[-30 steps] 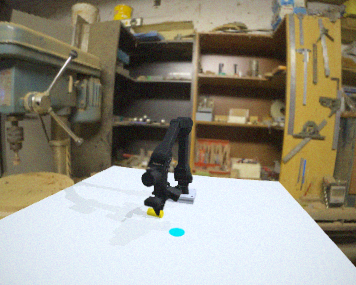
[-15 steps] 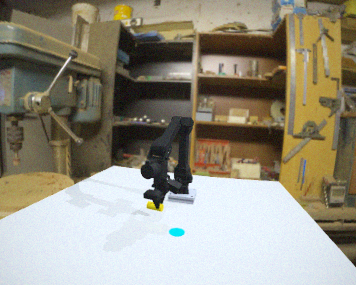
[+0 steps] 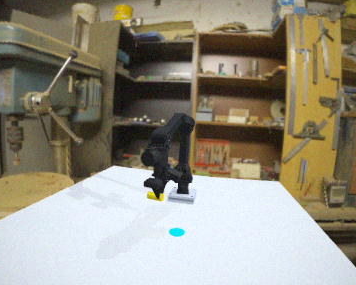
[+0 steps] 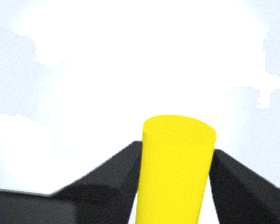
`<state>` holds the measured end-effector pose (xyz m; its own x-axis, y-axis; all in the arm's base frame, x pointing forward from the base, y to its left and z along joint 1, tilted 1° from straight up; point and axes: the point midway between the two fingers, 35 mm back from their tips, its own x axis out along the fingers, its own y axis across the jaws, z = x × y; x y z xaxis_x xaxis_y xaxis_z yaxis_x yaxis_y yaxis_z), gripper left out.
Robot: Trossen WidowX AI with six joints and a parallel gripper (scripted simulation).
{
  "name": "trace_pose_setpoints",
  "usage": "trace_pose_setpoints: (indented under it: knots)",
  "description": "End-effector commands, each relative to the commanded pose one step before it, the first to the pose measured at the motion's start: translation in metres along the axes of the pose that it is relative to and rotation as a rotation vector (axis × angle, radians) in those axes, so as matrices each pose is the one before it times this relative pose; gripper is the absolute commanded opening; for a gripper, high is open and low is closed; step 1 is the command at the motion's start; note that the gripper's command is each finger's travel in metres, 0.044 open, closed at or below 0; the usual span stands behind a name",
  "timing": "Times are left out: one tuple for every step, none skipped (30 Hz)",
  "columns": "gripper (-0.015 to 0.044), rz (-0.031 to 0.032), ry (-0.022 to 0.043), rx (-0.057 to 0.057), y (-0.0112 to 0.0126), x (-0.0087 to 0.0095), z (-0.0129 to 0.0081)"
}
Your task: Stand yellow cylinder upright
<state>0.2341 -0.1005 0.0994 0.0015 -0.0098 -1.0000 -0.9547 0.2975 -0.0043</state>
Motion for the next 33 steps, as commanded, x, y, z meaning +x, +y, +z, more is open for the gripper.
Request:
trace_pose_setpoints:
  knots:
    - [0.0105, -0.01325, -0.00094, -0.002, 0.00146, -0.01512, 0.0002]
    - [0.0105, -0.00012, -0.00004, 0.0001, 0.00057, -0.00317, 0.00003]
    - [0.0105, -0.0001, -0.00003, 0.0001, 0.00055, -0.00286, 0.00003]
    - [0.0105, -0.00008, -0.00003, 0.0001, 0.00048, -0.00234, 0.00003]
    - [0.0105, -0.00006, -0.00002, 0.0001, 0.00039, -0.00182, 0.00002]
    - [0.0105, -0.00004, -0.00002, 0.0001, 0.00028, -0.0013, 0.00002]
    - [0.0105, -0.00003, -0.00001, 0.0, 0.00017, -0.00078, 0.00001]
    - [0.0105, -0.00001, 0.0, 0.0, 0.00006, -0.00026, 0.0]
    - [0.0105, -0.00004, -0.00003, 0.0024, -0.00038, -0.00014, 0.00029]
    - [0.0105, -0.00011, -0.0001, 0.0073, -0.00112, -0.0004, 0.00088]
    - [0.0105, -0.00019, -0.00017, 0.0121, -0.00185, -0.00066, 0.0015]
    - [0.0105, -0.00022, -0.00021, 0.0147, -0.00221, -0.00079, 0.00187]
    - [0.0105, -0.00022, -0.00021, 0.0147, -0.00217, -0.00078, 0.00194]
    - [0.0105, -0.00021, -0.00022, 0.0147, -0.00212, -0.00076, 0.00201]
    - [0.0105, -0.0002, -0.00022, 0.0147, -0.00207, -0.00075, 0.00207]
    - [0.0105, -0.0002, -0.00023, 0.0147, -0.00203, -0.00073, 0.00213]
    - [0.0105, -0.00019, -0.00024, 0.0147, -0.00198, -0.00072, 0.00219]
    - [0.0105, -0.00019, -0.00024, 0.0147, -0.00192, -0.0007, 0.00225]
    - [0.0105, -0.00018, -0.00025, 0.0147, -0.00187, -0.00068, 0.00231]
    - [0.0105, -0.00017, -0.00025, 0.0147, -0.00181, -0.00067, 0.00237]
    - [0.0105, -0.00017, -0.00026, 0.0147, -0.00175, -0.00065, 0.00243]
    - [0.0105, -0.00016, -0.00026, 0.0147, -0.00169, -0.00064, 0.00248]
    - [0.0105, -0.00015, -0.00027, 0.0147, -0.00163, -0.00062, 0.00253]
    - [0.0105, -0.00015, -0.00027, 0.0147, -0.00157, -0.00061, 0.00259]
    - [0.0105, -0.00014, -0.00028, 0.0147, -0.0015, -0.00059, 0.00264]
    - [0.0105, -0.00013, -0.00028, 0.0147, -0.00144, -0.00058, 0.00268]
    - [0.0105, -0.00012, -0.00028, 0.0147, -0.00137, -0.00056, 0.00273]
    - [0.0105, -0.00012, -0.00029, 0.0147, -0.0013, -0.00055, 0.00278]
    - [0.0105, -0.00011, -0.00029, 0.0147, -0.00123, -0.00053, 0.00282]
    - [0.0105, -0.0001, -0.00029, 0.0147, -0.00116, -0.00052, 0.00286]
    - [0.0105, -0.00009, -0.0003, 0.0147, -0.00109, -0.0005, 0.0029]
    - [0.0105, -0.00009, -0.0003, 0.0147, -0.00101, -0.00049, 0.00294]
    - [0.0105, -0.00008, -0.0003, 0.0147, -0.00094, -0.00047, 0.00297]
